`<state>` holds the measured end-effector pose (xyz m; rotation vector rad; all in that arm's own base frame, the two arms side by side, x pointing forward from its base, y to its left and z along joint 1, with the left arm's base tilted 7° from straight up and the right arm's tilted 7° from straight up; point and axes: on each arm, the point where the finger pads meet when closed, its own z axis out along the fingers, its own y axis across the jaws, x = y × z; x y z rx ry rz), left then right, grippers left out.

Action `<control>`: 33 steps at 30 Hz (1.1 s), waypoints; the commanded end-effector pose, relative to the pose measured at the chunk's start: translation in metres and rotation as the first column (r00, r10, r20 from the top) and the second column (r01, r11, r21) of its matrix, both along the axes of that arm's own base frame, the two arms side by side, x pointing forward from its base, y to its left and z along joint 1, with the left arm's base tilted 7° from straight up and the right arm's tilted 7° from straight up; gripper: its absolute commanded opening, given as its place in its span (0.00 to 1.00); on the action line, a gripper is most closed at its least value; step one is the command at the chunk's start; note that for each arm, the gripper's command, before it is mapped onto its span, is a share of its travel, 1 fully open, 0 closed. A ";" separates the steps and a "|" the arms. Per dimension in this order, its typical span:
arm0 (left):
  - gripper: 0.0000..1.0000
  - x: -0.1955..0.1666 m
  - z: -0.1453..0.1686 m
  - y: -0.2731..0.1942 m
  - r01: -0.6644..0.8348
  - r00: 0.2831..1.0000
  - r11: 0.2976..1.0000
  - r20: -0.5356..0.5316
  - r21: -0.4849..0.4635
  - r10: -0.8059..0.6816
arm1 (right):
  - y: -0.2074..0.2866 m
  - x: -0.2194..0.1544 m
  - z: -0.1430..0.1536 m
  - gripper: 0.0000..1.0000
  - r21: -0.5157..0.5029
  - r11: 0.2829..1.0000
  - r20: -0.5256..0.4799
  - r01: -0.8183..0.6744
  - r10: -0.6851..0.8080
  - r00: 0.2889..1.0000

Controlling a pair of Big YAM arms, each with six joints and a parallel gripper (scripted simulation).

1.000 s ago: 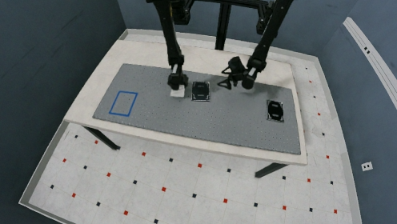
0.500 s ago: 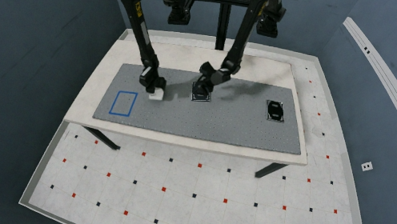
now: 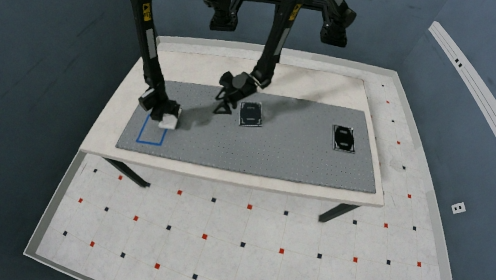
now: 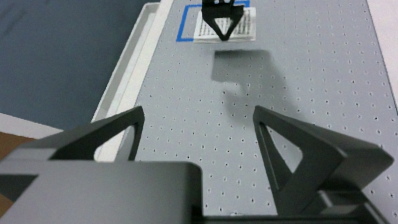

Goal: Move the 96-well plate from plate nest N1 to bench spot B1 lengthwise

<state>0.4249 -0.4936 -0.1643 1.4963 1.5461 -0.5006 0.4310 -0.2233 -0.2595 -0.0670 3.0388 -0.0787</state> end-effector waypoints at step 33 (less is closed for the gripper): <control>1.00 -0.050 0.020 -0.159 -0.213 0.977 0.870 -0.077 -0.445 0.200 | -0.101 0.067 0.008 0.79 0.004 1.000 0.011 -0.005 0.005 1.000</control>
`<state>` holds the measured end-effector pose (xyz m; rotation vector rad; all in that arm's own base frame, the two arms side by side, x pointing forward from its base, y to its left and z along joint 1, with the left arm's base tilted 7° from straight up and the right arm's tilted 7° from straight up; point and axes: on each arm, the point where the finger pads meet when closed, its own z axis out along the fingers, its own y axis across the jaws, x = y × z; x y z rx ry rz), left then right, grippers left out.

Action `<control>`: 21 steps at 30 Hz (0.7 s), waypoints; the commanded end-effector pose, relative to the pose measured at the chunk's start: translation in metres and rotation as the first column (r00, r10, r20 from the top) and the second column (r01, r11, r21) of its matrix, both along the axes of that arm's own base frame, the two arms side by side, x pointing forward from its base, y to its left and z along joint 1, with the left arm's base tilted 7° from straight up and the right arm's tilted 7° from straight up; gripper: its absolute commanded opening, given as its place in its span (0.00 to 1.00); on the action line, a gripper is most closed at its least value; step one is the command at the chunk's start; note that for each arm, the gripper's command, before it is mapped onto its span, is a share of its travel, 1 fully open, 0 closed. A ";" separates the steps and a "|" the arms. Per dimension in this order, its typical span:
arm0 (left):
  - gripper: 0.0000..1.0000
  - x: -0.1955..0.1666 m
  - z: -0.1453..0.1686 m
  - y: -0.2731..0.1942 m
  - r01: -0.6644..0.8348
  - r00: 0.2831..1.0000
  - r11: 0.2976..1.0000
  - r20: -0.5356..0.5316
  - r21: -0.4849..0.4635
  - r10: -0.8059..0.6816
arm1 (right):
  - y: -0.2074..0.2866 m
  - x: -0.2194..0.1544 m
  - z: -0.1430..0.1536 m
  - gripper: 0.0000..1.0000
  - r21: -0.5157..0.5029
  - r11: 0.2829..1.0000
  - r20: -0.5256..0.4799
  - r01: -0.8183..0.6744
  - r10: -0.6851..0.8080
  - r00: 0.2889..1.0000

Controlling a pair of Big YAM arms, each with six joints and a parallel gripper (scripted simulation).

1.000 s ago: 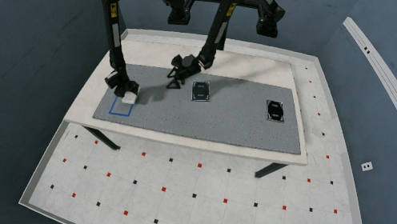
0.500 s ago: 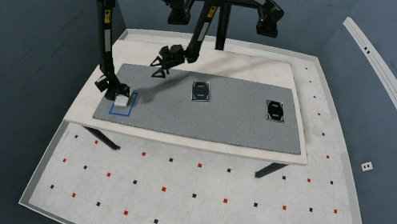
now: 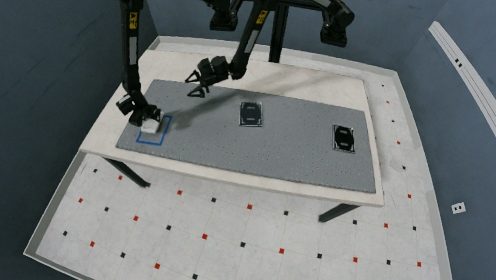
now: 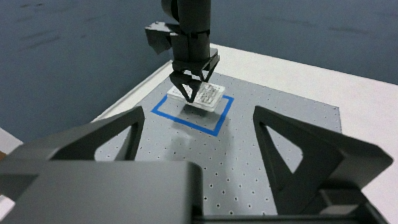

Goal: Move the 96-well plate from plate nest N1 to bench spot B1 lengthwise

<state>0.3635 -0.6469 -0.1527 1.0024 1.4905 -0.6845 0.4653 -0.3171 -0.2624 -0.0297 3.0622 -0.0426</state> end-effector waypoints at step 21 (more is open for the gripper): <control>1.00 0.011 0.009 -0.006 -0.012 1.000 0.999 0.013 -0.046 0.012 | -0.017 0.039 -0.032 0.79 -0.041 0.998 0.056 -0.042 0.044 0.997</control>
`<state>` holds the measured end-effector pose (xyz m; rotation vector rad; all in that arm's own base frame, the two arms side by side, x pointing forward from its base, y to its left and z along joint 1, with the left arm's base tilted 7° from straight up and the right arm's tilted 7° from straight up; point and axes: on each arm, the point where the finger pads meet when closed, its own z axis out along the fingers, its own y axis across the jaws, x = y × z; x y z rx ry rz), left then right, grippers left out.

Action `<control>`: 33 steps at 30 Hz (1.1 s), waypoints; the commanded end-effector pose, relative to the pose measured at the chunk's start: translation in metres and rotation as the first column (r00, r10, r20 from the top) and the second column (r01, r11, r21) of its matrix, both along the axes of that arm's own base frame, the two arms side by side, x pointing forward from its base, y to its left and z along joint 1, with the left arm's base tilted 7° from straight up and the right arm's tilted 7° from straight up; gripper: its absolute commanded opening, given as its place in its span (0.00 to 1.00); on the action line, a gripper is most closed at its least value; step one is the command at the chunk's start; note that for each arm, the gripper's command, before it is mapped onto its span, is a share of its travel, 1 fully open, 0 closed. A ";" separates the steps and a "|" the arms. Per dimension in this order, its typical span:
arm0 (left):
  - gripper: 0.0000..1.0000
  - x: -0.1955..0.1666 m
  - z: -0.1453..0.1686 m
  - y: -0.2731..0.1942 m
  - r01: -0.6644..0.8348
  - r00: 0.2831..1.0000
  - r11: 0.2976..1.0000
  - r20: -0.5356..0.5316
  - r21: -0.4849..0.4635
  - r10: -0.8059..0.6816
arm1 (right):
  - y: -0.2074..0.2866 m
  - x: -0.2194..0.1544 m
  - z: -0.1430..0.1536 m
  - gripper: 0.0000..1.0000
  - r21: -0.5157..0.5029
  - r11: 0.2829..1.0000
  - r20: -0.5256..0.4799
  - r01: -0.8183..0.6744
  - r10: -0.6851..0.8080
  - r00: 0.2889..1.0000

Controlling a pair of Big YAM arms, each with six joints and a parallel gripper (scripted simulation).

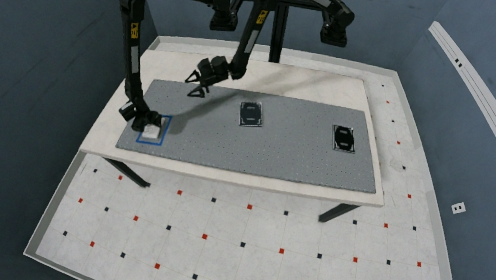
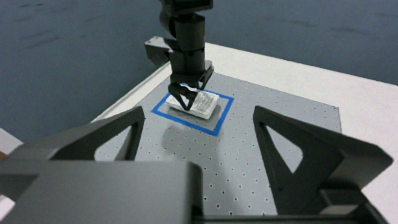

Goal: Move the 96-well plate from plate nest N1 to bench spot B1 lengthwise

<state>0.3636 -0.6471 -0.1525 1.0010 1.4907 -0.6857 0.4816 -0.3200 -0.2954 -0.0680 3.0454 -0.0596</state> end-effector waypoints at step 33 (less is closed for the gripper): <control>1.00 0.011 0.008 -0.005 -0.011 1.000 0.999 0.014 -0.045 0.012 | -0.016 0.006 -0.016 0.79 -0.018 1.000 0.029 -0.005 0.005 1.000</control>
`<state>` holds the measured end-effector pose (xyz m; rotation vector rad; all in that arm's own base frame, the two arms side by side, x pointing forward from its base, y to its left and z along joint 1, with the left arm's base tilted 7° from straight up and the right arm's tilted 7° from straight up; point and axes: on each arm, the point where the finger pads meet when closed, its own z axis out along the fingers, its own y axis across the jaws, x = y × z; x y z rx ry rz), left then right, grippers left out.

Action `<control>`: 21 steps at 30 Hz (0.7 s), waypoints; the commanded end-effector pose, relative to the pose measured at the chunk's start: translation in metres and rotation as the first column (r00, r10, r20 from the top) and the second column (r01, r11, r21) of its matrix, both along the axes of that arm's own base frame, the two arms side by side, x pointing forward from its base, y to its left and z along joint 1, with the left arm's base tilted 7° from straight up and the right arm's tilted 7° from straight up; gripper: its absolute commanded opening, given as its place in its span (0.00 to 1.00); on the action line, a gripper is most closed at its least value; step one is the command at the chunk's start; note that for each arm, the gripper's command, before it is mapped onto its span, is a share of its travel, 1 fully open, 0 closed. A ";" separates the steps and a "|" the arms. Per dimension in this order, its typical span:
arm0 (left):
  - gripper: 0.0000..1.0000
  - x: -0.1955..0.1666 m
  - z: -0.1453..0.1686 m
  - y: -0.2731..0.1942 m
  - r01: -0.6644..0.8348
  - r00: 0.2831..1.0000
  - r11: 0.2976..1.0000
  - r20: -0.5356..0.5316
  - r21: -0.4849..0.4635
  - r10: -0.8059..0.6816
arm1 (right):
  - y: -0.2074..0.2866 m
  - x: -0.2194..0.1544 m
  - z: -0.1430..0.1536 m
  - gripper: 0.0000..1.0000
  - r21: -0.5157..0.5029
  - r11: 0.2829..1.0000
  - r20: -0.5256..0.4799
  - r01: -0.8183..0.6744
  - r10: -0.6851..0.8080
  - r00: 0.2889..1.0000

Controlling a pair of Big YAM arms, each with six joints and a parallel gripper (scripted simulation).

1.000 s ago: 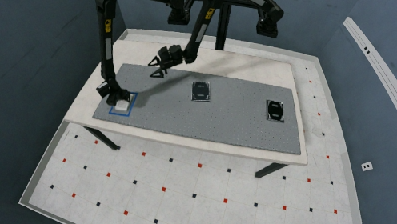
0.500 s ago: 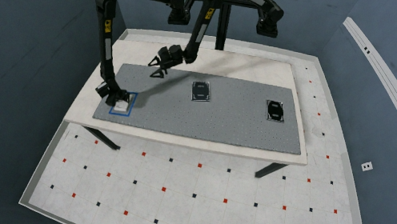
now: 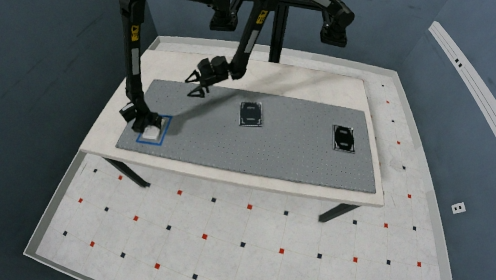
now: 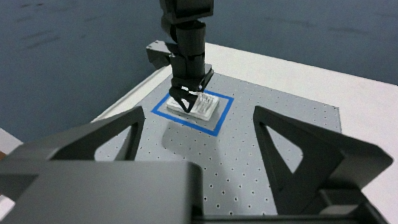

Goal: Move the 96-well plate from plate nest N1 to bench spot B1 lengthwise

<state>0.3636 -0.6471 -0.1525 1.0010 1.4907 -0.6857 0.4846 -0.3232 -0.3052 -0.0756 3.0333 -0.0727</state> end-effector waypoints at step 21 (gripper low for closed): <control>1.00 0.011 0.008 -0.005 -0.011 1.000 0.999 0.014 -0.045 0.012 | -0.015 -0.009 0.035 1.00 -0.004 1.000 0.010 0.000 0.000 1.000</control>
